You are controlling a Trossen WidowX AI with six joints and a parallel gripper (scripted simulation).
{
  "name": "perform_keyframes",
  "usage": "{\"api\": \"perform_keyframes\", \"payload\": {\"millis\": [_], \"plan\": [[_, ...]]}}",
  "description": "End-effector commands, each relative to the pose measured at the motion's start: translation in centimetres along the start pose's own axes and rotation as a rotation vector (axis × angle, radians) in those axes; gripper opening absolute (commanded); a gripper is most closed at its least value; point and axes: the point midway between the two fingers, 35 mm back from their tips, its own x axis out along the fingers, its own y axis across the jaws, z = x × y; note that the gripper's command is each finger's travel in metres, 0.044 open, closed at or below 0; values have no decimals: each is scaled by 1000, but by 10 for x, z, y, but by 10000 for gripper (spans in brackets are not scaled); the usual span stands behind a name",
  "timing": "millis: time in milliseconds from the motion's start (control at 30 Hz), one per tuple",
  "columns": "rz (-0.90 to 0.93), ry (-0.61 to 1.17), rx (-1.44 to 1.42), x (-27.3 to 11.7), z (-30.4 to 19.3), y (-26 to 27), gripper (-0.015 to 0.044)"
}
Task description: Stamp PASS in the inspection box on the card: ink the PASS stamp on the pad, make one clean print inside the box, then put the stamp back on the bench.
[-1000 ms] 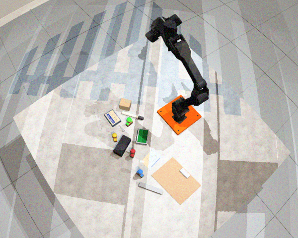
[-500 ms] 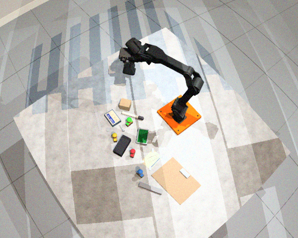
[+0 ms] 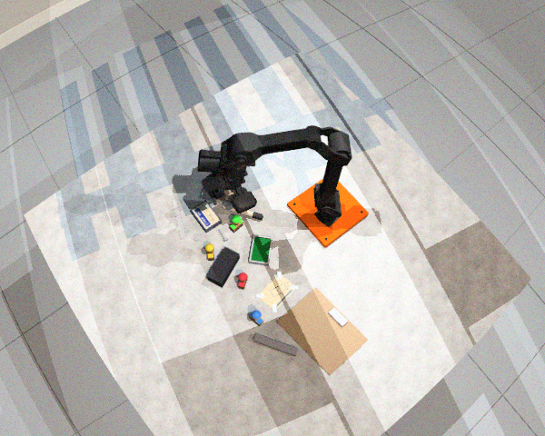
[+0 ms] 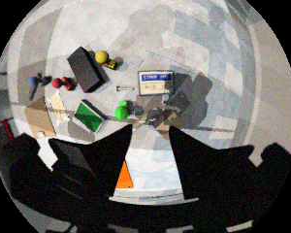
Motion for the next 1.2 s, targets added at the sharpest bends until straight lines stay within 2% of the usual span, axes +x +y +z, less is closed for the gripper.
{"api": "perform_keyframes", "payload": {"millis": [0,300,1167], "plan": [[124,100,-102,22,-1,46,226],[130,105,-107,26,-1,49,226],[129,104,-107,68,-1,53,226]]}}
